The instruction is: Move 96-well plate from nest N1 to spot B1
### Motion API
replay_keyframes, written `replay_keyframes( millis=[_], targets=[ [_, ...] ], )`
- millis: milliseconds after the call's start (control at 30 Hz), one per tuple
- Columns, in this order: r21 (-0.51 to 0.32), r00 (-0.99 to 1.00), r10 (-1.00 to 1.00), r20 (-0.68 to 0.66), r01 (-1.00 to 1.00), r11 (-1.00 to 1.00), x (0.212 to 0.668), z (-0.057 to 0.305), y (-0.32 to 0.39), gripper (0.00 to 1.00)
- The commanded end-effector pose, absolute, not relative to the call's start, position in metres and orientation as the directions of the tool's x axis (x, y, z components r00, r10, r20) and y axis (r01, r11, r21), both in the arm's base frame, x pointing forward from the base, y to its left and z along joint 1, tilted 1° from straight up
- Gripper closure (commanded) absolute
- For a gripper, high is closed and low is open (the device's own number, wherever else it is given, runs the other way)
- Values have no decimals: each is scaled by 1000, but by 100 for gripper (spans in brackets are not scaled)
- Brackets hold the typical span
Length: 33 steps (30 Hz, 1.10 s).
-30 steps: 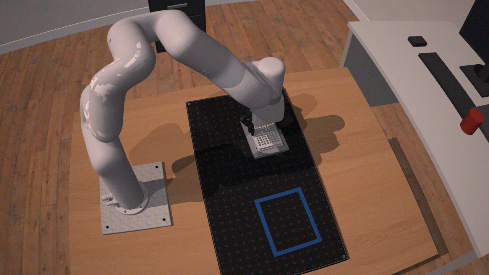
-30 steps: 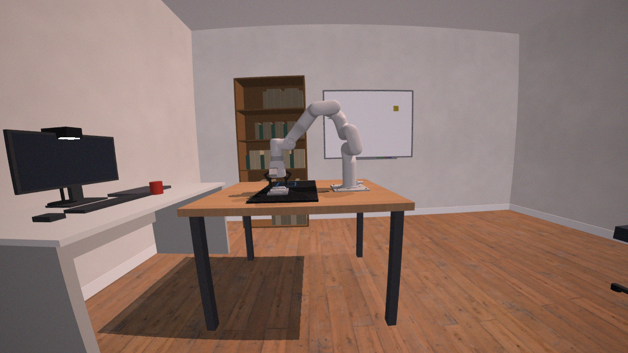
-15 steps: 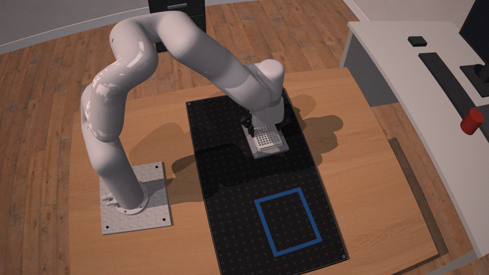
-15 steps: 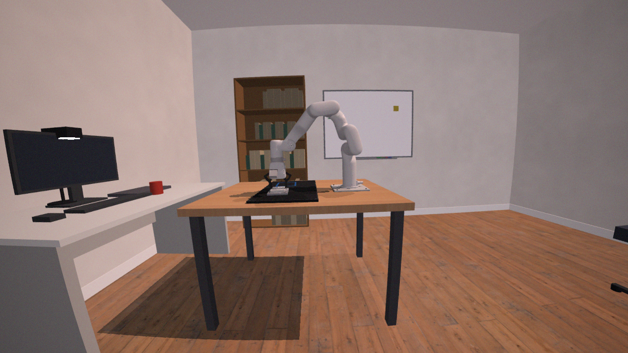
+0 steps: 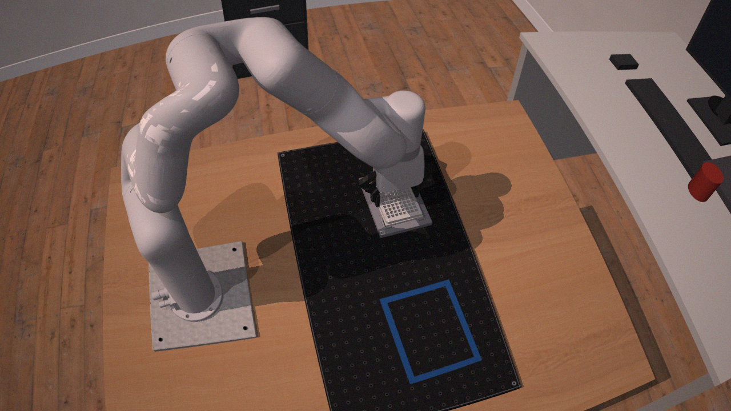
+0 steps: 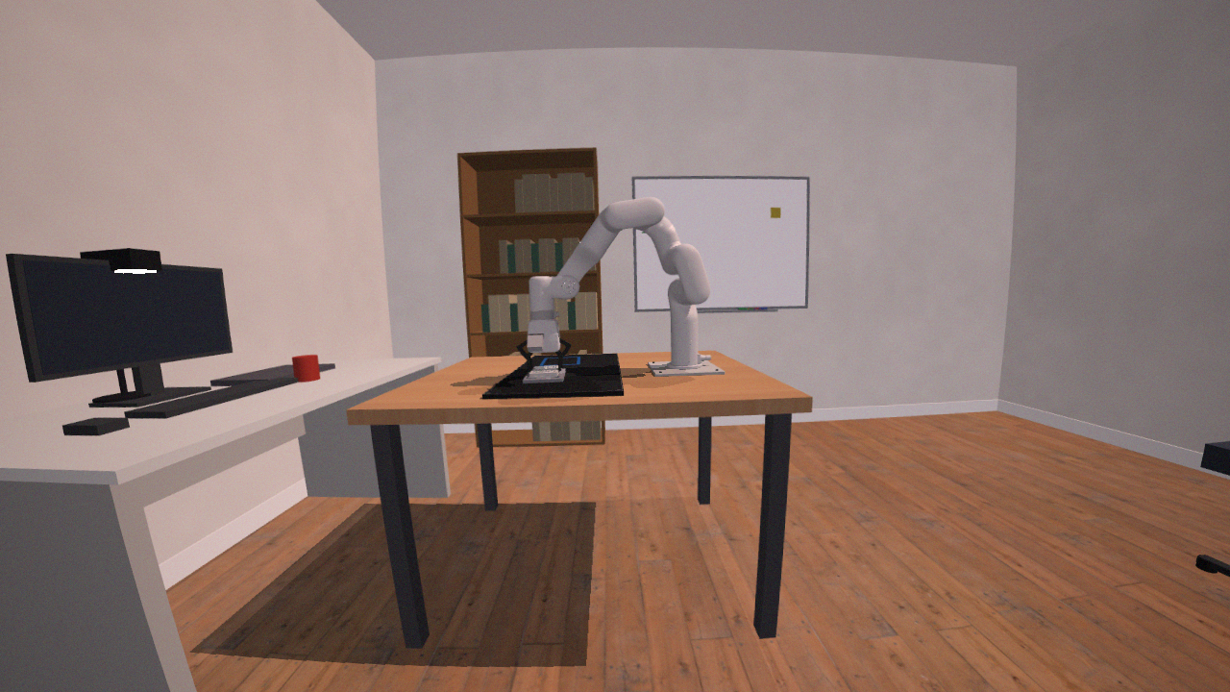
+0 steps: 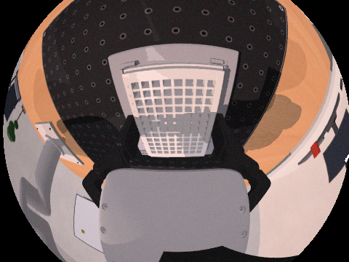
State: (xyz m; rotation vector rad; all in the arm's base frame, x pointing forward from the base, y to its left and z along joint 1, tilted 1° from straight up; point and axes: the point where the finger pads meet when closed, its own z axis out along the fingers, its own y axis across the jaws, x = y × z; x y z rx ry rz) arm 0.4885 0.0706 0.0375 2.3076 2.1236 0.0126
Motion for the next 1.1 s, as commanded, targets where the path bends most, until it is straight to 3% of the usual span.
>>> replay_keyframes(
  millis=[0, 233, 267, 1067],
  targets=[
    [13, 83, 997, 3, 996, -83, 490, 39, 71, 0],
    [13, 83, 997, 3, 996, -83, 490, 39, 71, 0],
    [13, 83, 997, 3, 996, -83, 490, 39, 71, 100],
    [13, 83, 997, 3, 996, -83, 490, 39, 71, 100]
  ],
)
